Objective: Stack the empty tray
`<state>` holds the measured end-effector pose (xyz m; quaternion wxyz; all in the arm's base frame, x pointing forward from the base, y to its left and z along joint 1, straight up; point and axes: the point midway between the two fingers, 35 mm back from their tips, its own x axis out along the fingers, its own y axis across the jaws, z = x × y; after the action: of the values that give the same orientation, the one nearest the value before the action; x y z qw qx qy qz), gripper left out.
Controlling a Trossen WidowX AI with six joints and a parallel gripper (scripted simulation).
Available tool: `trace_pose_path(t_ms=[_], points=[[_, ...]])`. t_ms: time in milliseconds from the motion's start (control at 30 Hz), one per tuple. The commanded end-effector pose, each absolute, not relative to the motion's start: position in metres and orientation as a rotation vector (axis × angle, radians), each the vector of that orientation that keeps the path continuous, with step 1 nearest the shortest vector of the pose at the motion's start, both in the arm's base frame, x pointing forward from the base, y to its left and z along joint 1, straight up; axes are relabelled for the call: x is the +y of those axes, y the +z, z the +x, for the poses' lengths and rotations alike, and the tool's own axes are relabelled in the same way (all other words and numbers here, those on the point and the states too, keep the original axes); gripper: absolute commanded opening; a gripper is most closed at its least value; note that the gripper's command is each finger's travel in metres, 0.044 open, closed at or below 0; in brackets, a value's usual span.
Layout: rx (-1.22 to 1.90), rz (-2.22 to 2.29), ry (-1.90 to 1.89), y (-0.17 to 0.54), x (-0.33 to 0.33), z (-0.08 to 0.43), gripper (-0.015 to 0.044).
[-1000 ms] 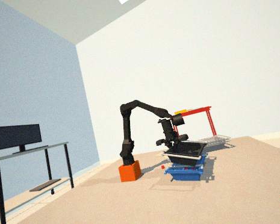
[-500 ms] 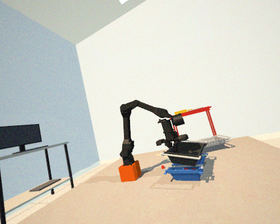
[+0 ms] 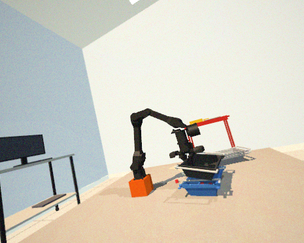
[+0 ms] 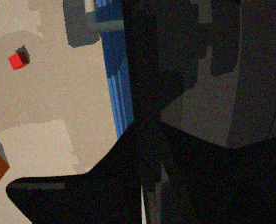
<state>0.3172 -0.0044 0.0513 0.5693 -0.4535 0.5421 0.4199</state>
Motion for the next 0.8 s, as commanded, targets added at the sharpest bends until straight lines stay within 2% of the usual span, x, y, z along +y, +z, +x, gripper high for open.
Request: trace_pose_path(t_ms=[0, 767], points=[[1.276, -1.062, 0.99, 0.049, -0.004, 0.316, 0.0], [1.293, -1.044, 1.013, 0.037, -0.002, 0.307, 0.0]])
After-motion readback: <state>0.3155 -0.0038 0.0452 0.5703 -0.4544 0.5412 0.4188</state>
